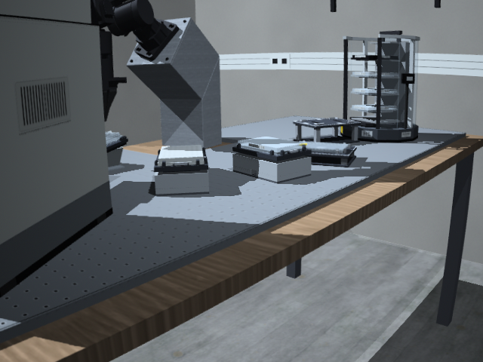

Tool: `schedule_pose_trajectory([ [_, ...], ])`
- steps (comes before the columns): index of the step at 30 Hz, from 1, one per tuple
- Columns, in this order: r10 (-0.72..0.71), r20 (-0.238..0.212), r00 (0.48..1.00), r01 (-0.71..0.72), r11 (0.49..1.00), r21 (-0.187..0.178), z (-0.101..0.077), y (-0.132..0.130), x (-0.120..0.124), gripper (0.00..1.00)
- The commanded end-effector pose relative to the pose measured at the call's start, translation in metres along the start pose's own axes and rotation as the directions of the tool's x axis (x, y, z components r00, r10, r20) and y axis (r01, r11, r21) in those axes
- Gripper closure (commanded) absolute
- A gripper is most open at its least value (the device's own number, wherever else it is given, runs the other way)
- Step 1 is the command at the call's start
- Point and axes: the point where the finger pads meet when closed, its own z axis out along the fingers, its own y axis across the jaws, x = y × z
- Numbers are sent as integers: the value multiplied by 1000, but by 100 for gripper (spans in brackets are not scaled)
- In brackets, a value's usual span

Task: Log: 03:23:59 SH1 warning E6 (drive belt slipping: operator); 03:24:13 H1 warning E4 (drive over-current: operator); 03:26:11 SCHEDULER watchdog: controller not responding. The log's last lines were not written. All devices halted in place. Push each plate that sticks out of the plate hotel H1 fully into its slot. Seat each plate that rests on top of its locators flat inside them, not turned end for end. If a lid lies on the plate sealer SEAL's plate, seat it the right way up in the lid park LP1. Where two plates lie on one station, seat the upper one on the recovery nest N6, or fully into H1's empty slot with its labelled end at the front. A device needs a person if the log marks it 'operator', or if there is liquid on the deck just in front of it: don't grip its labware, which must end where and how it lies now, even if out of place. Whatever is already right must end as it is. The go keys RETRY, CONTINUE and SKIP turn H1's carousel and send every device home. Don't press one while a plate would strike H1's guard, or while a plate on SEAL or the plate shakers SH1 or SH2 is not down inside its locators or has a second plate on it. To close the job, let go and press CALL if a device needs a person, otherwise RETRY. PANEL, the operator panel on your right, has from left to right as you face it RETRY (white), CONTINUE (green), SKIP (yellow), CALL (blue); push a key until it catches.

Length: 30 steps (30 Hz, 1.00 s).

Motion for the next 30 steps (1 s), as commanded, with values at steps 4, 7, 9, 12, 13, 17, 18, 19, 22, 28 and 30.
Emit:
schedule_pose_trajectory([
  [4, 9, -12, 1000, -9, 1000, -6, -16, 3, 5, 100],
  [7, 10, -15, 1000, -10, 1000, -10, -20, 6, 6, 100],
  [9, 11, -17, 1000, -11, 1000, -14, -25, 9, 7, 100],
  [12, 7, -20, 1000, -7, 1000, -19, -32, 12, 8, 100],
  [13, 5, -20, 1000, -5, 1000, -20, -34, 12, 8, 100],
  [17, 2, -20, 1000, -3, 1000, -19, -41, 11, 8, 100],
  [18, 1, -17, 1000, -1, 1000, -14, -40, 8, 6, 100],
  [19, 1, -17, 1000, -1, 1000, -13, -40, 8, 6, 100],
  [22, 1, -17, 1000, -1, 1000, -13, -40, 8, 6, 100],
  [28, 6, -8, 1000, -6, 1000, -9, -37, 5, 3, 100],
  [30, 6, -8, 1000, -6, 1000, -9, -37, 5, 3, 100],
])
